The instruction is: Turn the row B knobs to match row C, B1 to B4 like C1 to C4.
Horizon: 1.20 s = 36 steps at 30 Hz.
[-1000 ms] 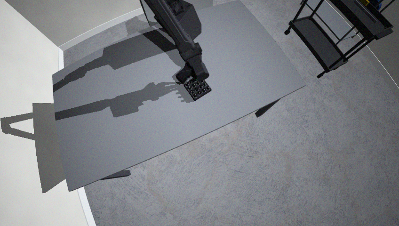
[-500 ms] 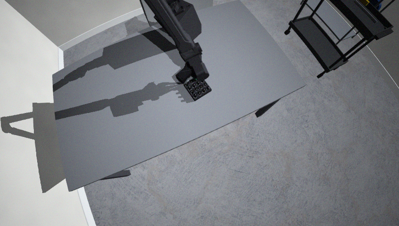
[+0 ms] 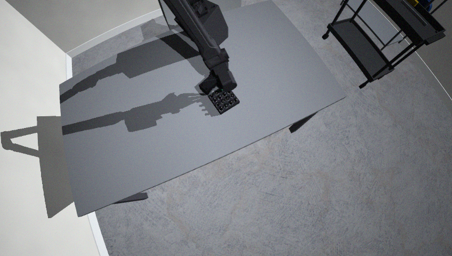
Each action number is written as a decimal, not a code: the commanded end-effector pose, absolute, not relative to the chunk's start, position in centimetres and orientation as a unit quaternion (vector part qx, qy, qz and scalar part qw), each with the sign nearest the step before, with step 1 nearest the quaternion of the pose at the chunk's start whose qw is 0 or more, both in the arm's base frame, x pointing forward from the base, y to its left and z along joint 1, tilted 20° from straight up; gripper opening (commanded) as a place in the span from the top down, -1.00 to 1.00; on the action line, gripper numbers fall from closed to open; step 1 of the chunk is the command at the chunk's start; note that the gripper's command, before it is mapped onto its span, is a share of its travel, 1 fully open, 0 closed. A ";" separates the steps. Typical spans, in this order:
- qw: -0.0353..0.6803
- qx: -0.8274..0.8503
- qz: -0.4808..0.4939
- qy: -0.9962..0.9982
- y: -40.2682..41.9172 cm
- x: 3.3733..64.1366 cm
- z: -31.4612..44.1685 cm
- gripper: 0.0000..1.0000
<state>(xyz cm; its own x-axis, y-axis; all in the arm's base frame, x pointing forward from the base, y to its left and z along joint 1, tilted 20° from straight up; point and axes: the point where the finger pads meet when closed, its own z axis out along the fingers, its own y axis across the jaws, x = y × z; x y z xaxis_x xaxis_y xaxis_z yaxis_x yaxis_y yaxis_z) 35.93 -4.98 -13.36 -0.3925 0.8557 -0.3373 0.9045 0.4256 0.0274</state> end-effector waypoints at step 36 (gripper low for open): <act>0.172 0.712 -0.040 0.679 -5.6 36.6 -13.5 0.84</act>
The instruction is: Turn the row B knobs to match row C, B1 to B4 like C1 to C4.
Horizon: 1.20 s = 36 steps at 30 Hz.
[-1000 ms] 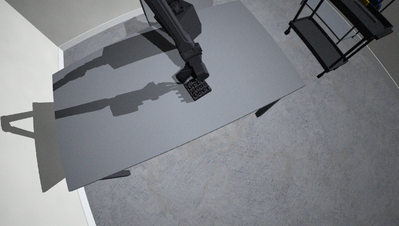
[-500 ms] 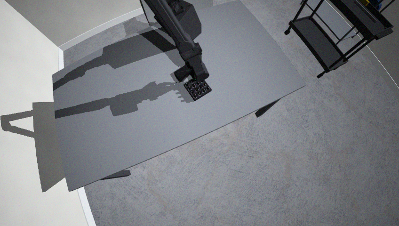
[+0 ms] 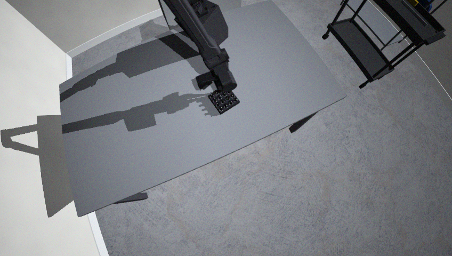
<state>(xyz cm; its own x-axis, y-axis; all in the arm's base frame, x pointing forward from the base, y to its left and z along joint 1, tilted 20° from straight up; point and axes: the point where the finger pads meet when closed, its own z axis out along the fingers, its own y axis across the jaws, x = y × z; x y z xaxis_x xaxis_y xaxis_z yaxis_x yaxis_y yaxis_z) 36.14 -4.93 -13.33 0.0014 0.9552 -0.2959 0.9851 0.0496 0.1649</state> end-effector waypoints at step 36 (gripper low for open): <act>0.171 0.712 -0.041 0.679 -5.6 36.6 -13.5 0.63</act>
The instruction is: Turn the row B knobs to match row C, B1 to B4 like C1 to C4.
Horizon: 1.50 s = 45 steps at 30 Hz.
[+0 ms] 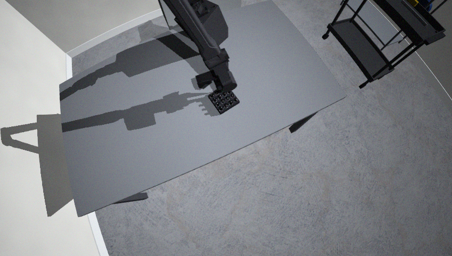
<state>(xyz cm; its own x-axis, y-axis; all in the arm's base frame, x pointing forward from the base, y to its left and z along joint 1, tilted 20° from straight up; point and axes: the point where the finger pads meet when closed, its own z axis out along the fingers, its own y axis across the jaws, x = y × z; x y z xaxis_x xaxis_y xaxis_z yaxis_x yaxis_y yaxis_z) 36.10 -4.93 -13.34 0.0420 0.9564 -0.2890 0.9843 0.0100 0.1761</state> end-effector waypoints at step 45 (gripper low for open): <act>0.168 0.703 -0.043 0.690 -3.5 35.3 -9.6 0.63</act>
